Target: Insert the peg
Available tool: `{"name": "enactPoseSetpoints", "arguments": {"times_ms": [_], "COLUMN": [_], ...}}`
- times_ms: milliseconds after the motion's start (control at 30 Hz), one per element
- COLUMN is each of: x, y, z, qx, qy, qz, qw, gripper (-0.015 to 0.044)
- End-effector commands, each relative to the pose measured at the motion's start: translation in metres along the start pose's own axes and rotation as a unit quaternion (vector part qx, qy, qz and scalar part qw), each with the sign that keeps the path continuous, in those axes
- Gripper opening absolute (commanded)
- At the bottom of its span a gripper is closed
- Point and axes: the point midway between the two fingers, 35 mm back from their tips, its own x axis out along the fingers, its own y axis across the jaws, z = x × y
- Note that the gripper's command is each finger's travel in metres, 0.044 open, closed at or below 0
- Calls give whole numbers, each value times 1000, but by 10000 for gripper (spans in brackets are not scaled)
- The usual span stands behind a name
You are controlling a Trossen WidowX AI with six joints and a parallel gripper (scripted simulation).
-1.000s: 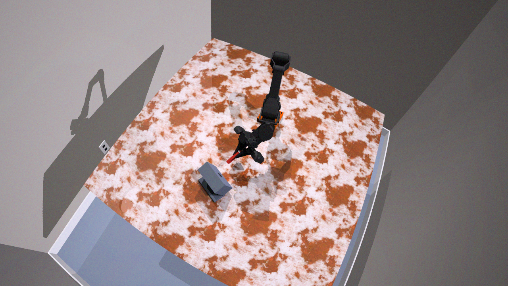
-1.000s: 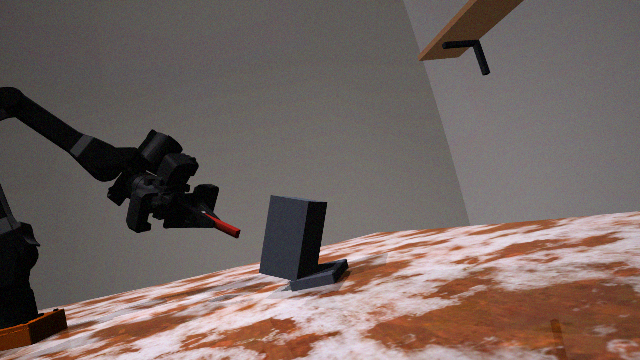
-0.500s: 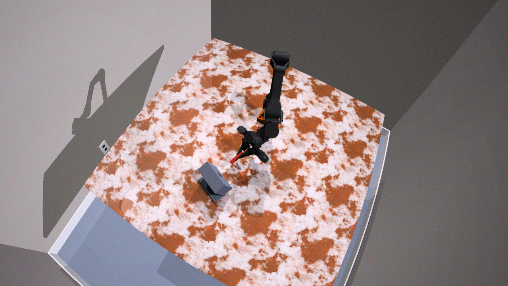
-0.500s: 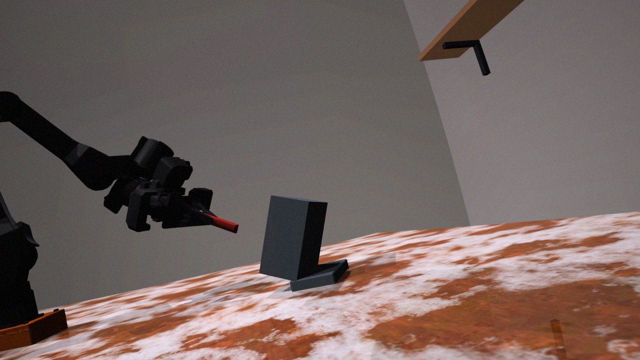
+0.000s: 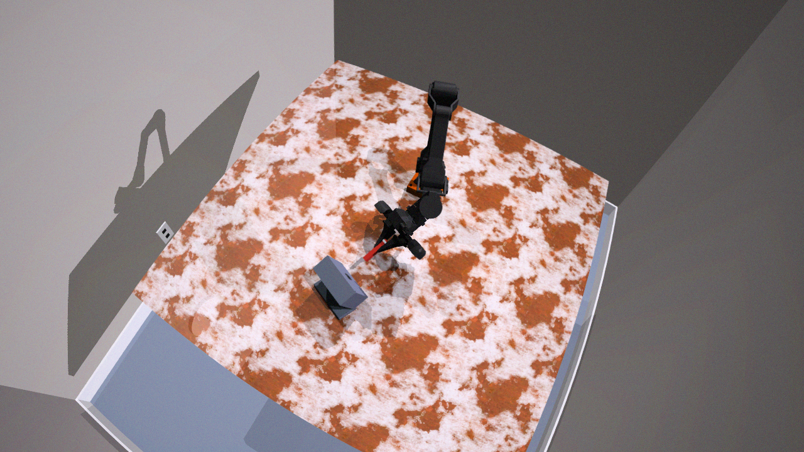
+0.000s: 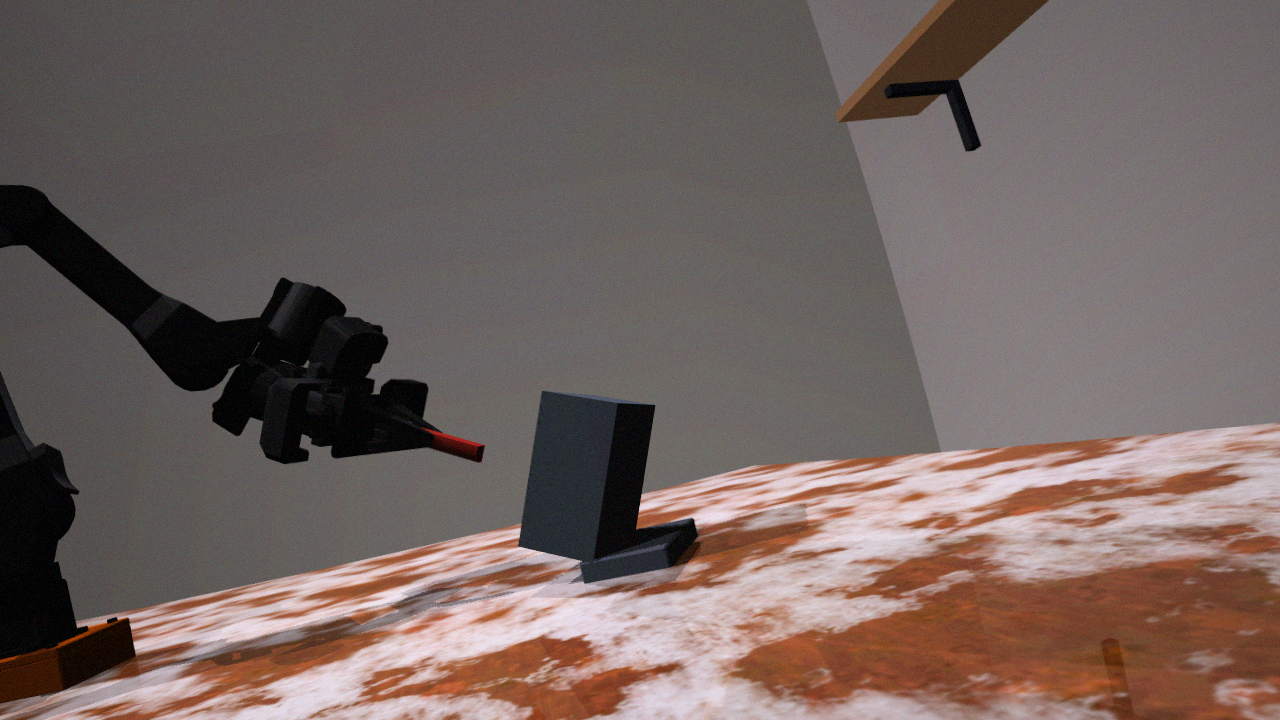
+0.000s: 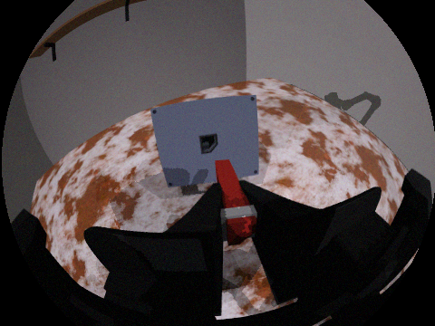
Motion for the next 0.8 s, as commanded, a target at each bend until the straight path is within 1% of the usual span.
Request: {"name": "enactPoseSetpoints", "arguments": {"times_ms": [0,767], "x": [4,25], "y": [1,6], "z": [0,2], "qx": [-3,-16], "qy": [-3,-25], "qz": [3,13], "qw": [1000,999], "gripper": [0,0]}}
